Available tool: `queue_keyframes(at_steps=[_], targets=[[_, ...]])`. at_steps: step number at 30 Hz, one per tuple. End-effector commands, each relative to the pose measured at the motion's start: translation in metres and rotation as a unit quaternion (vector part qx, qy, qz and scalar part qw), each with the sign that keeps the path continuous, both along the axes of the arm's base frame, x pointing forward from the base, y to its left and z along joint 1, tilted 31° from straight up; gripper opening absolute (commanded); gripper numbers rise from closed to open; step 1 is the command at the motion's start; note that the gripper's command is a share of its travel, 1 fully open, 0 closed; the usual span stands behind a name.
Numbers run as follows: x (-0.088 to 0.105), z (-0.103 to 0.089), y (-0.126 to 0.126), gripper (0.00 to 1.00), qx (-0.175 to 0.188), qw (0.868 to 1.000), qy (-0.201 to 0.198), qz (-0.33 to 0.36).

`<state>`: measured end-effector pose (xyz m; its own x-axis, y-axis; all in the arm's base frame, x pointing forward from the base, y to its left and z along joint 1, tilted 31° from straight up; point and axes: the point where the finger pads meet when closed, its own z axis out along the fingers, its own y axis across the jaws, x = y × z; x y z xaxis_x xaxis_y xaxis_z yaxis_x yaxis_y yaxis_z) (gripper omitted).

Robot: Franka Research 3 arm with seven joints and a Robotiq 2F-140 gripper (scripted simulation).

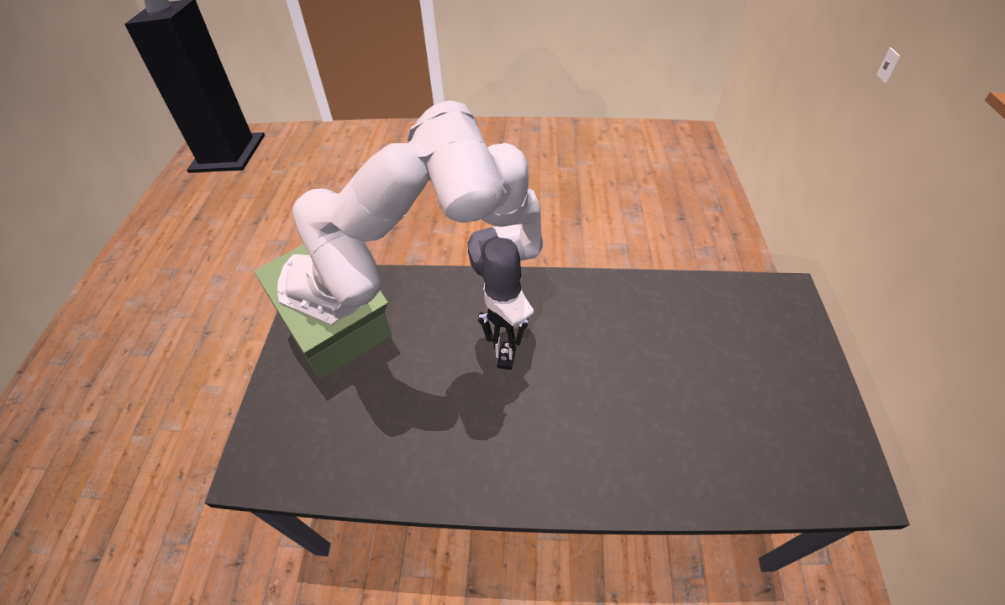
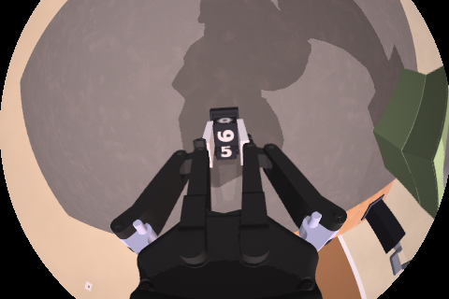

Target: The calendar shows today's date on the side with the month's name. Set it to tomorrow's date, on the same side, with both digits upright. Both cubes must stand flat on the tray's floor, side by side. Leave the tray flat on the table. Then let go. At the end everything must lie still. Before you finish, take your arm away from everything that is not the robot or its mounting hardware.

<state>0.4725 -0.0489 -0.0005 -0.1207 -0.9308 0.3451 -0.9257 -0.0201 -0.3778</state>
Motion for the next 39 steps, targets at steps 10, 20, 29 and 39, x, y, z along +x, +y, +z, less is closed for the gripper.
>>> queue_keyframes(at_steps=[10,20,29,39], targets=[[0.0046,-0.0085,-0.0024,0.16,0.006,1.0,-0.006,-0.006],[0.0058,-0.0114,-0.0036,0.16,0.006,1.0,-0.006,-0.006],[0.006,-0.0117,-0.0037,0.16,0.006,1.0,-0.006,-0.006],[0.006,-0.0117,-0.0037,0.16,0.006,1.0,-0.006,-0.006]])
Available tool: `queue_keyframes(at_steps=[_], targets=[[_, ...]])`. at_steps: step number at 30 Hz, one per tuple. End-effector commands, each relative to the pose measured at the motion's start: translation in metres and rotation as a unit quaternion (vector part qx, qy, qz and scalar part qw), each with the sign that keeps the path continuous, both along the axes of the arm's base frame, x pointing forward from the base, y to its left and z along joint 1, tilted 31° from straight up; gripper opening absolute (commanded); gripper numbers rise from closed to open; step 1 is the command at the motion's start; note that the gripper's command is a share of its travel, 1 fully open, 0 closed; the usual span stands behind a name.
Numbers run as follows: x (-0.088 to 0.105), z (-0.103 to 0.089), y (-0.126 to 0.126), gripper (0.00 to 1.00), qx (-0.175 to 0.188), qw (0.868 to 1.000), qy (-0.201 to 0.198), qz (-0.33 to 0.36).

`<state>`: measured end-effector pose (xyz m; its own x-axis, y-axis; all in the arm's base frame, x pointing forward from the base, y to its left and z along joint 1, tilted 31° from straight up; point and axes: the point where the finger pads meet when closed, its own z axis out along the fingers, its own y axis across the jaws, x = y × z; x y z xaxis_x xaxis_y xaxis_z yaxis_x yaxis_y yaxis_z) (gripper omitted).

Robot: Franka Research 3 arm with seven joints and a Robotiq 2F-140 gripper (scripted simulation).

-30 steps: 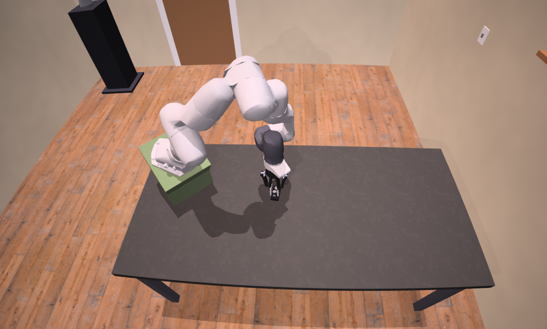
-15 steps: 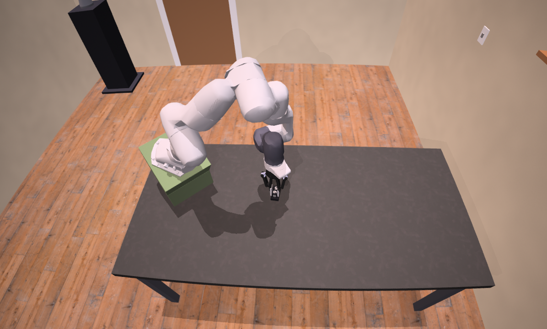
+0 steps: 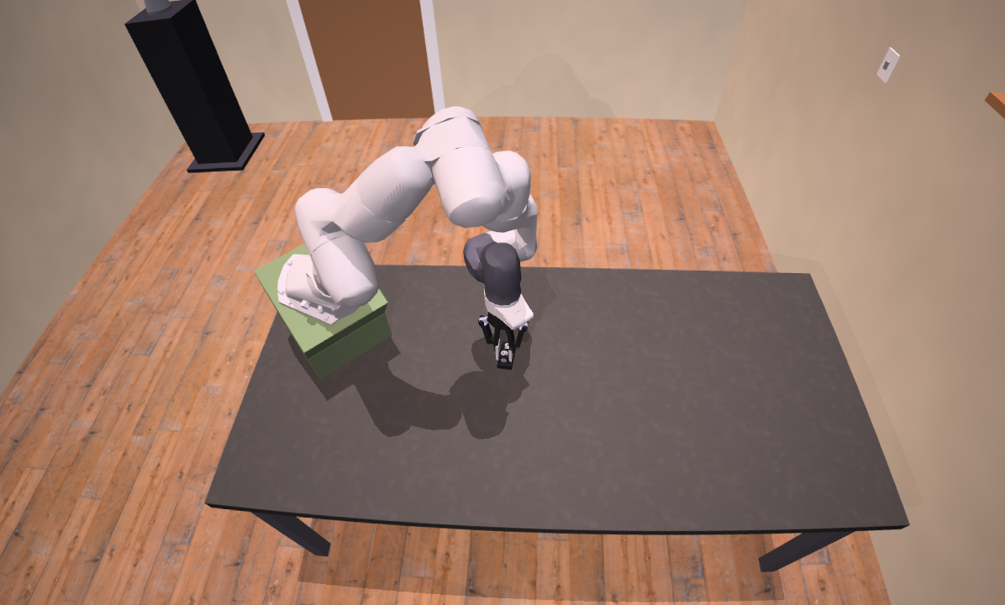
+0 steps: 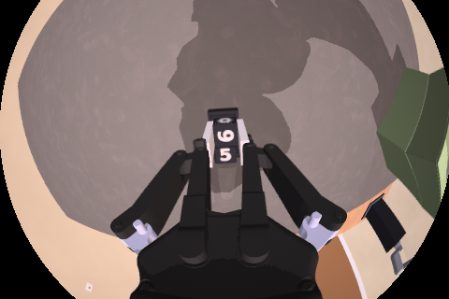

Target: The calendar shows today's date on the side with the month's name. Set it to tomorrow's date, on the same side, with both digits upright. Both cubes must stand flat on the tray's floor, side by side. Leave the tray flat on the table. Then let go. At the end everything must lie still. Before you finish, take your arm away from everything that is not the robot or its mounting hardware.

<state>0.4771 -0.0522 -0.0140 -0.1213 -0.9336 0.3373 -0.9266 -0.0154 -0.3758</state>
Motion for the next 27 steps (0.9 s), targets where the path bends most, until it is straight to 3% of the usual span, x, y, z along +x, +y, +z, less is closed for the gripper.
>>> queue_keyframes(at_steps=[1,27], targets=[[0.0013,0.0017,-0.0004,0.16,0.002,1.0,-0.007,-0.005],[0.0032,0.0034,-0.0023,0.16,0.004,1.0,-0.009,-0.01]])
